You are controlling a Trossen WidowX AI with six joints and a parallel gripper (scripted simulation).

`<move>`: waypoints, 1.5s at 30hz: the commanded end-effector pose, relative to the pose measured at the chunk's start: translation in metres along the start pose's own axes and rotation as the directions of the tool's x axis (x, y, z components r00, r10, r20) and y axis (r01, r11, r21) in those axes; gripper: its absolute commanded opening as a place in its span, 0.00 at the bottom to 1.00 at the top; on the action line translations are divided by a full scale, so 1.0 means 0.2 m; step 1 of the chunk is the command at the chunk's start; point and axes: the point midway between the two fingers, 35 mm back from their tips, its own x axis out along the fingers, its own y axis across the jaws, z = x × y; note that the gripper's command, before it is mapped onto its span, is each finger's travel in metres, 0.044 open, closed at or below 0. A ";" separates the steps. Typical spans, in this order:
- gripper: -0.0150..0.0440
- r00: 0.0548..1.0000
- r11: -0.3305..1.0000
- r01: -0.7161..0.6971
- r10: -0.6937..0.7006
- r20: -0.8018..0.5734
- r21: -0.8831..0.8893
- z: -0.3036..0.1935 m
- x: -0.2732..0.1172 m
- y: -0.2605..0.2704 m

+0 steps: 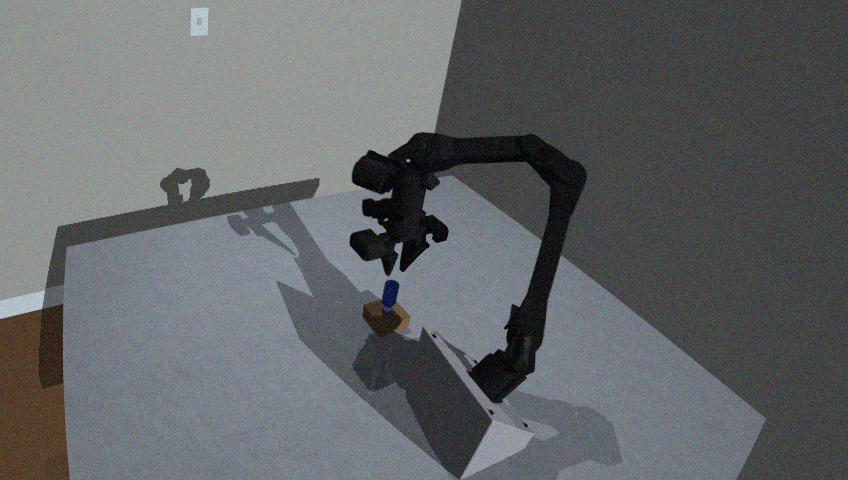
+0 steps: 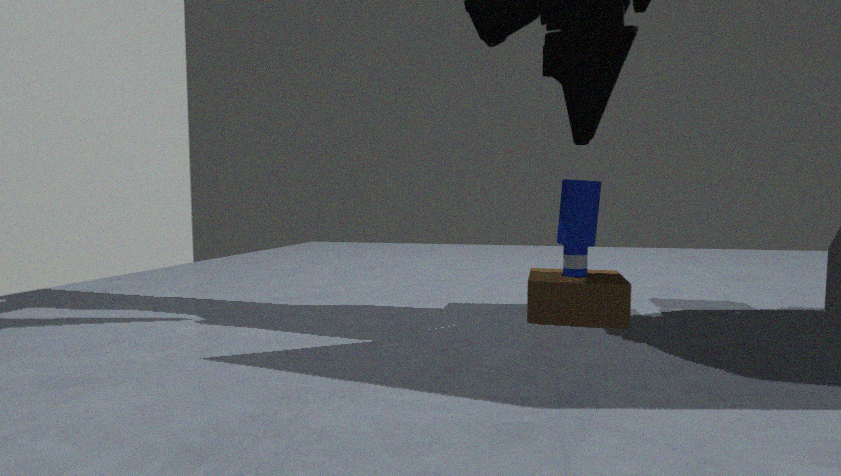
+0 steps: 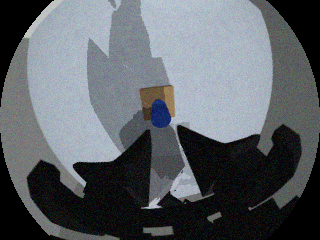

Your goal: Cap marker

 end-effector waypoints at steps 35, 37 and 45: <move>0.25 1.000 1.000 0.001 -0.001 0.003 0.012 0.00 0.15 0.00; 0.25 1.000 1.000 0.001 -0.001 0.003 0.012 0.00 0.17 0.00; 0.25 1.000 1.000 -0.002 0.002 0.007 0.019 0.01 0.17 0.00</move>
